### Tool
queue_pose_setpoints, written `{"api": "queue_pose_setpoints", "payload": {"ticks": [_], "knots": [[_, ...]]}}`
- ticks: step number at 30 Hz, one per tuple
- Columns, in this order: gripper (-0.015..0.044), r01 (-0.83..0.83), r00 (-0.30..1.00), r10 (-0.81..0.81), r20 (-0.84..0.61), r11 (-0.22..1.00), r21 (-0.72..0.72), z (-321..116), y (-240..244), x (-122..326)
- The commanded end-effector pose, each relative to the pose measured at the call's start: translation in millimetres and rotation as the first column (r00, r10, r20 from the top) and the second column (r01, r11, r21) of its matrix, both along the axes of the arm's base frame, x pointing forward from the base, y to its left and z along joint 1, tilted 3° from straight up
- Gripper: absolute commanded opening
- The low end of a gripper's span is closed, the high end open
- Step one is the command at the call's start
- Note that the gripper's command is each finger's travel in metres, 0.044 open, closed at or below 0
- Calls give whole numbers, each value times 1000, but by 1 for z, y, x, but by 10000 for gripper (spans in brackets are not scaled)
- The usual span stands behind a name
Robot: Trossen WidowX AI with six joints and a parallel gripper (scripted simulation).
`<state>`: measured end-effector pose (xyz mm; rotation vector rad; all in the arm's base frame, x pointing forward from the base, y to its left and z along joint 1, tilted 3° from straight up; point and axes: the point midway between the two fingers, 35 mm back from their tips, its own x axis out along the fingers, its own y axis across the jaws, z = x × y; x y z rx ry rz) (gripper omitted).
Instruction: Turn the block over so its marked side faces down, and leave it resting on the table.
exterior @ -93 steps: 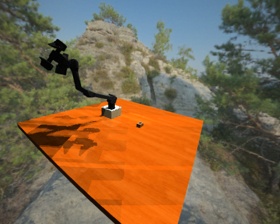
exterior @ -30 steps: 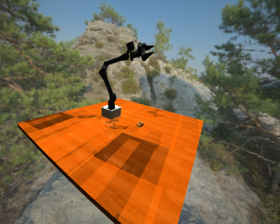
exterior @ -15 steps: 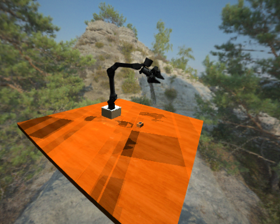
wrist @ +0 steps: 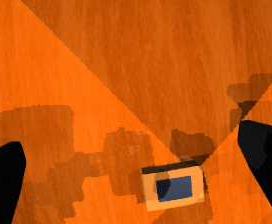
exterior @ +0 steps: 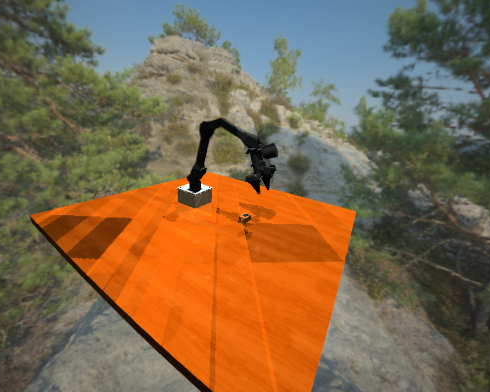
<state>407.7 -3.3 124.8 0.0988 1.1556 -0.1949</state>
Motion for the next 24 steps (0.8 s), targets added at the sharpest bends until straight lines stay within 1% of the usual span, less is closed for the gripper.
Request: {"api": "queue_pose_setpoints", "payload": {"ticks": [1, 2, 4, 11, 12, 15, 21, 24], "knots": [[440, -12, 963, 21, -268, 999, 33, -57, -21, -39], [440, -12, 948, 25, -318, 999, 44, -66, -24, -47], [440, -11, 934, 29, -356, 999, 53, -73, -27, -54], [440, -11, 934, 29, -356, 999, 53, -74, -30, -60], [440, -11, 934, 29, -356, 999, 53, -76, -30, -59], [440, -11, 934, 29, -356, 999, 53, -106, -32, -58], [440, -11, 934, 29, -357, 999, 53, -111, -32, -59], [440, -11, 934, 29, -357, 999, 53, -124, -34, -59]]}}
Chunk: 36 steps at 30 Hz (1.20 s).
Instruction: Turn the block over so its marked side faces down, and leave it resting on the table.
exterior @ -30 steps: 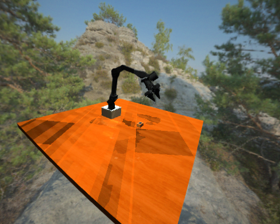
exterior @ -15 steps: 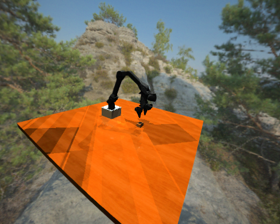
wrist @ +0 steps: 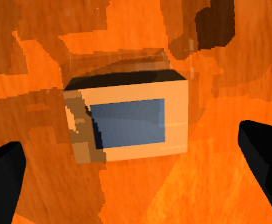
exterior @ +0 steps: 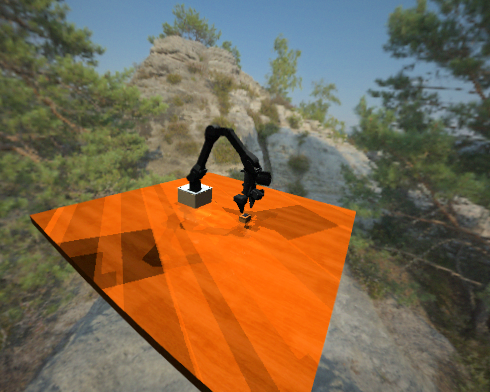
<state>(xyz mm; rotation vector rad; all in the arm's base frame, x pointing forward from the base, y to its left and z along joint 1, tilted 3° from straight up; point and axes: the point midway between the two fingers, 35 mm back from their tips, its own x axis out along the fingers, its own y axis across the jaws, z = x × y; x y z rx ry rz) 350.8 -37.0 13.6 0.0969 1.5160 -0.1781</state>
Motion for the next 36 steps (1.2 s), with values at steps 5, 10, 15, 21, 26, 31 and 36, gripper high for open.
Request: {"api": "queue_pose_setpoints", "payload": {"ticks": [5, 10, 15, 21, 26, 31, 36], "knots": [[440, -5, 1000, 5, -9, 1000, 7, -14, 0, -2], [440, -5, 1000, 5, -9, 1000, 7, -22, 0, -2], [440, -5, 1000, 5, -9, 1000, 7, -30, -1, -2], [440, -5, 1000, 5, -9, 1000, 7, -40, -1, -1], [440, -5, 1000, 5, -9, 1000, 7, -45, -2, -2], [309, -5, 1000, 5, -9, 1000, 7, -45, -2, -2], [256, -5, 1000, 5, -9, 1000, 7, -45, -2, -2]]}}
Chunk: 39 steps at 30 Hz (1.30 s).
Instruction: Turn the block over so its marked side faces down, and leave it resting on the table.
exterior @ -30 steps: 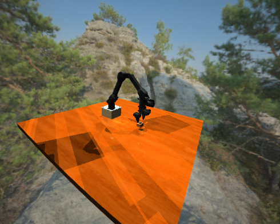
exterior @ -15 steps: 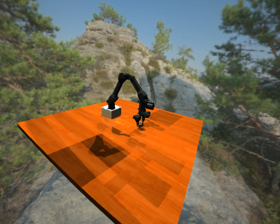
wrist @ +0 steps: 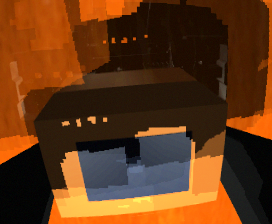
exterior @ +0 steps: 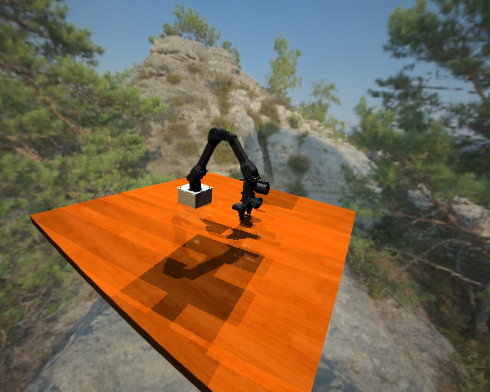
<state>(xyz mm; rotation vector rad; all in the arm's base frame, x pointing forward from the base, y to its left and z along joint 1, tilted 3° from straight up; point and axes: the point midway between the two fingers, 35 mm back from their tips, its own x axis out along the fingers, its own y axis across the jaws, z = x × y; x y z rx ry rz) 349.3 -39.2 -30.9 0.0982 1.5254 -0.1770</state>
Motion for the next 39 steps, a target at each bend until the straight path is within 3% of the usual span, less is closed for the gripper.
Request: {"api": "queue_pose_setpoints", "payload": {"ticks": [1, 17, 23, 31, 39], "knots": [[249, -5, 1000, 5, 0, 1000, 4, -1, 1, 0], [142, -5, 1000, 5, 0, 1000, 4, -1, 1, 0], [0, -5, 1000, 5, 0, 1000, 5, 28, 2, -1], [0, -5, 1000, 5, 11, 1000, 3, 29, 2, -1], [0, -12, 991, 15, 136, 1000, -21, 21, 2, 2]]}}
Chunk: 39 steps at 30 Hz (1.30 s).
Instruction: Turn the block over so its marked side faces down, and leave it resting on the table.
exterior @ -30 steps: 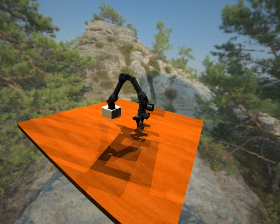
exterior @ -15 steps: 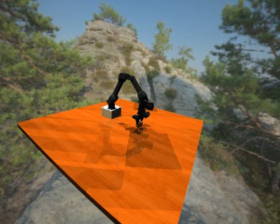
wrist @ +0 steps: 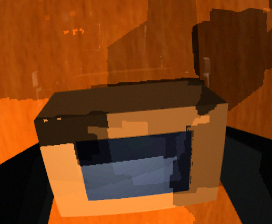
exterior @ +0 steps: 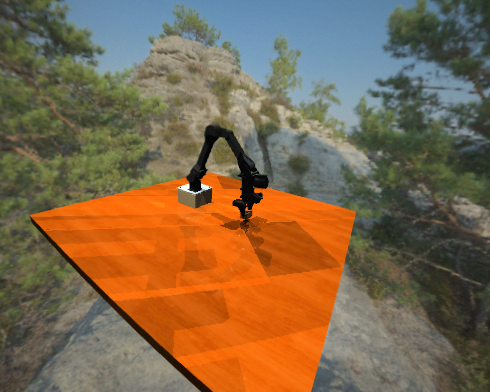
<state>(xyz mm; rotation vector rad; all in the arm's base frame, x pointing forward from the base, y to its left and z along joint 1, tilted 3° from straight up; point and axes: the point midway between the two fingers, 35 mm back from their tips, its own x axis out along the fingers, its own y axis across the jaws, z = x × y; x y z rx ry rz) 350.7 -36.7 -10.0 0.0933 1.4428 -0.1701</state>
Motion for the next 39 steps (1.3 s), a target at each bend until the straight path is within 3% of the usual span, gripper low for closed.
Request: {"api": "queue_pose_setpoints", "payload": {"ticks": [1, 25, 39], "knots": [[0, -6, 998, 7, 70, 1000, -16, 0, -1, 1], [0, -1, 900, 37, 435, 997, -84, 0, 0, -8], [0, 3, 856, 49, 515, 995, -99, -14, 0, 1]]}}
